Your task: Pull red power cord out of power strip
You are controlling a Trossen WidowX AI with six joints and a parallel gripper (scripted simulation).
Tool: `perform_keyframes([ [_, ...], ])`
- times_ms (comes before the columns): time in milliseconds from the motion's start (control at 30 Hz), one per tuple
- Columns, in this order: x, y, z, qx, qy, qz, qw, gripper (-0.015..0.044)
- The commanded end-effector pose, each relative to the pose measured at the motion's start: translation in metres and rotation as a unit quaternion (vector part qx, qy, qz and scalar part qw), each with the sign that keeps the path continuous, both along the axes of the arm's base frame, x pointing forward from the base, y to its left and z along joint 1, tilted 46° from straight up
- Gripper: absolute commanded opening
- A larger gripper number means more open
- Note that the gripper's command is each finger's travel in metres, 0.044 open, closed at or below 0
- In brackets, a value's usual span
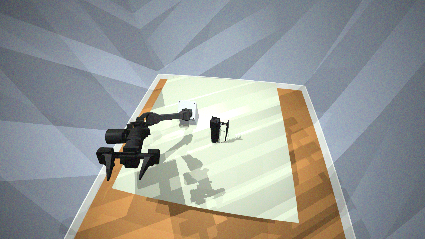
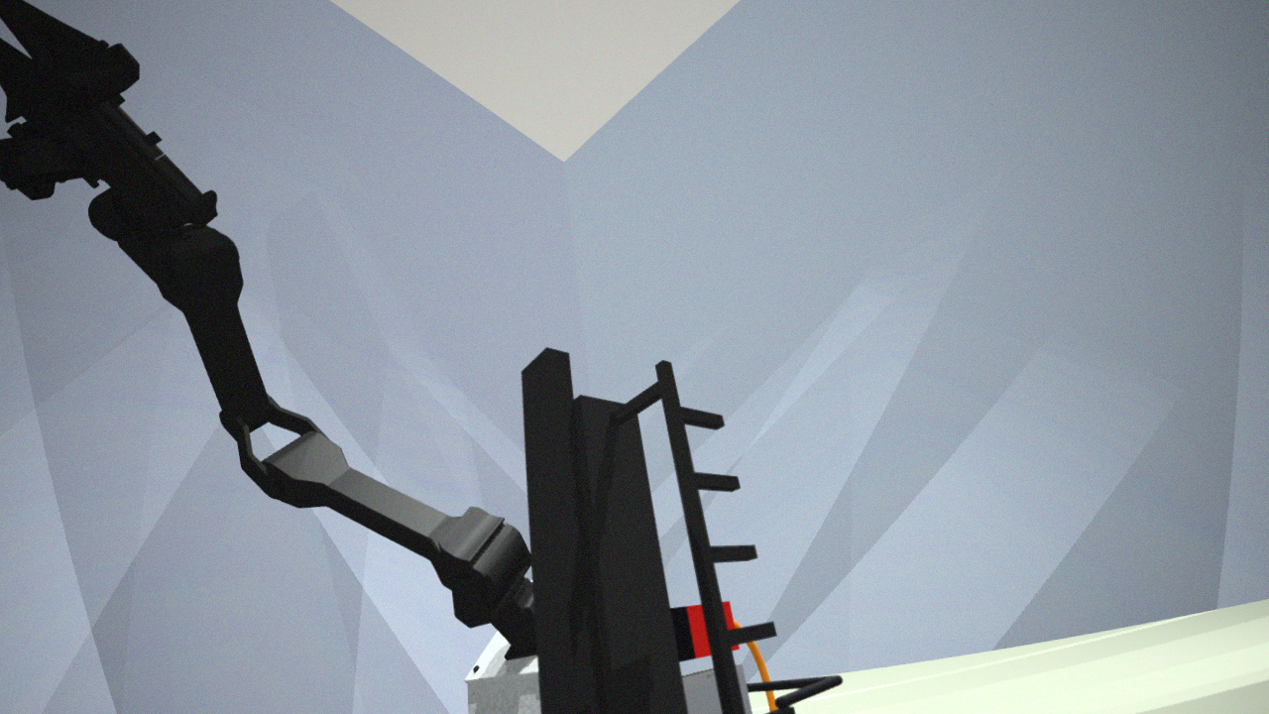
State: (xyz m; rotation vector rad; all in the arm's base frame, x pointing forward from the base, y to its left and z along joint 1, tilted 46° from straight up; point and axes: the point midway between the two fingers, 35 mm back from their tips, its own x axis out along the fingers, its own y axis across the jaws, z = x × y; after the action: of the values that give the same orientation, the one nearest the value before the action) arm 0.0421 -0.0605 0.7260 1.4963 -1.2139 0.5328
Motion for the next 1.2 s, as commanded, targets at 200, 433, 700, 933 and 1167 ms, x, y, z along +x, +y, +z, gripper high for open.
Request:
perform_keyframes([
  [200, 0.067, 0.001, -0.020, -0.024, 0.112, -0.042, 0.993, 0.0216],
  [433, 0.166, 0.011, -0.068, -0.089, 0.287, -0.101, 0.949, 0.0160],
  [700, 0.268, 0.031, -0.153, -0.209, 0.480, -0.155, 0.838, 0.0160],
  [933, 0.322, 0.050, -0.228, -0.318, 0.592, -0.178, 0.719, 0.0160],
  [1167, 0.356, 0.068, -0.306, -0.431, 0.668, -0.188, 0.577, 0.0160],
])
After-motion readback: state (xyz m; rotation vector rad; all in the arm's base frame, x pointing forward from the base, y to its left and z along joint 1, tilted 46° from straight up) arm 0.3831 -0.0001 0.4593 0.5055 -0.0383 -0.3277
